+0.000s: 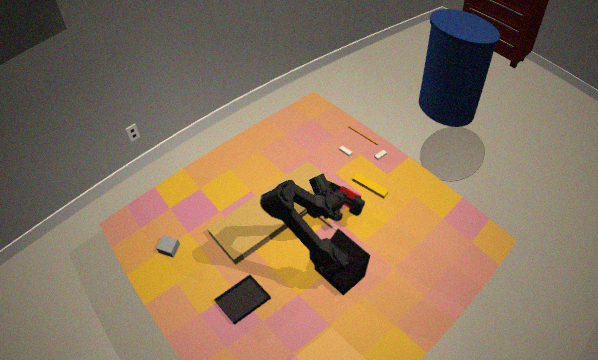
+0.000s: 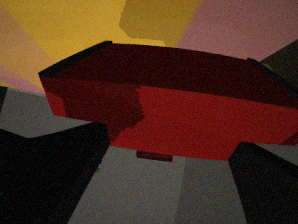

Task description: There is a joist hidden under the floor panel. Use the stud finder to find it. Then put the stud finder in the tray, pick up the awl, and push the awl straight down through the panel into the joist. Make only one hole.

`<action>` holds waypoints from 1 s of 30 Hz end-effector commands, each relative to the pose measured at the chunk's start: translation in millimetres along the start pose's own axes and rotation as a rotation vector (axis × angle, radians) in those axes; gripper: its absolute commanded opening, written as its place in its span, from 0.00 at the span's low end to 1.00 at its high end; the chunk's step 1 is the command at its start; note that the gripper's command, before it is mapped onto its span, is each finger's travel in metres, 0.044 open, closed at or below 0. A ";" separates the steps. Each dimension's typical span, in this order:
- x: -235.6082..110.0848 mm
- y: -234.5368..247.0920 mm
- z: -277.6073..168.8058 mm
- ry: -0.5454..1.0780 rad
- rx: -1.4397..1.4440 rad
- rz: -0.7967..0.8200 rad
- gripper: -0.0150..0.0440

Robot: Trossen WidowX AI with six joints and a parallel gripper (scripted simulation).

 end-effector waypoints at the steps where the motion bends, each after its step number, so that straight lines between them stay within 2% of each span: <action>1: -0.4 0.8 0.9 0.034 0.003 0.014 0.25; 15: -1.1 -0.7 2.9 0.086 0.001 0.020 0.25; 20: -7.9 5.9 -15.9 0.140 0.008 0.030 0.25; 30: -4.8 4.2 -11.5 0.137 0.008 0.028 0.25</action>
Point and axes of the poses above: the point midway between the two fingers, 35 mm back from their tips, its own x axis out along the fingers, its own y axis across the jaws, z = x × y, the point moved 1 cm from there along -x, back along the fingers, and after that the axes turned 15 degrees about -x, right-handed, at the moved point
